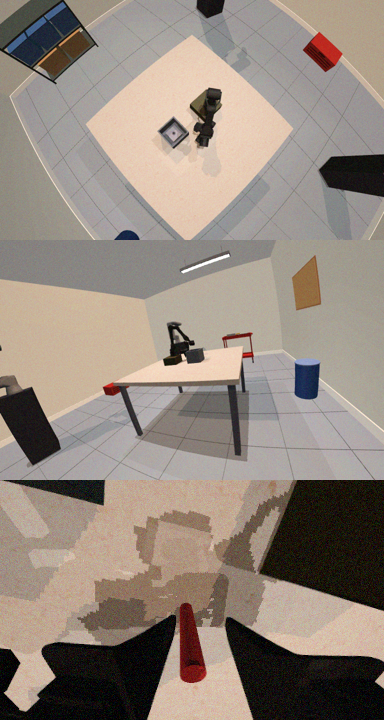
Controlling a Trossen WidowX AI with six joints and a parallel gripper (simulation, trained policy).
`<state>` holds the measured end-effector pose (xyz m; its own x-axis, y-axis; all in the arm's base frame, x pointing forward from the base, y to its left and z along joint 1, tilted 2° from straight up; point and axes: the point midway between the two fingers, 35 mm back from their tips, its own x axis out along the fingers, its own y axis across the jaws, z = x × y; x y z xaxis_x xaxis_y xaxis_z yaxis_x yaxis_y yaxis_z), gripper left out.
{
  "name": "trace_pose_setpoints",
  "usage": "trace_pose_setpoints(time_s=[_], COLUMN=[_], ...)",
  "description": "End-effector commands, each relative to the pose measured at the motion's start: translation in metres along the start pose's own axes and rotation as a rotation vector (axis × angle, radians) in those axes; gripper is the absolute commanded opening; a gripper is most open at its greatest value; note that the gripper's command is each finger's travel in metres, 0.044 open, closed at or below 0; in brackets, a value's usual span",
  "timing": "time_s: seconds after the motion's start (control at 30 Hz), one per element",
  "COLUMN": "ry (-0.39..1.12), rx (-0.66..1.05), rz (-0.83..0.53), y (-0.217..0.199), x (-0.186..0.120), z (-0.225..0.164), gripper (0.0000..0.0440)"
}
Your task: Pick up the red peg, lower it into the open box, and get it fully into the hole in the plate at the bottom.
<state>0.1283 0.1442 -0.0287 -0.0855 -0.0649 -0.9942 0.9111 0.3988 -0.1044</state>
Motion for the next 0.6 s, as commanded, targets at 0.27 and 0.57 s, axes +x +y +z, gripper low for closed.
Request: trace_pose_setpoints(time_s=[0.27,0.57], ry=[0.022,0.059], rx=[-0.026,-0.001], rz=[0.031,0.082], y=[0.015,0.029], x=[0.01,-0.006], z=[-0.008,-0.018], gripper=[0.0001,0.0])
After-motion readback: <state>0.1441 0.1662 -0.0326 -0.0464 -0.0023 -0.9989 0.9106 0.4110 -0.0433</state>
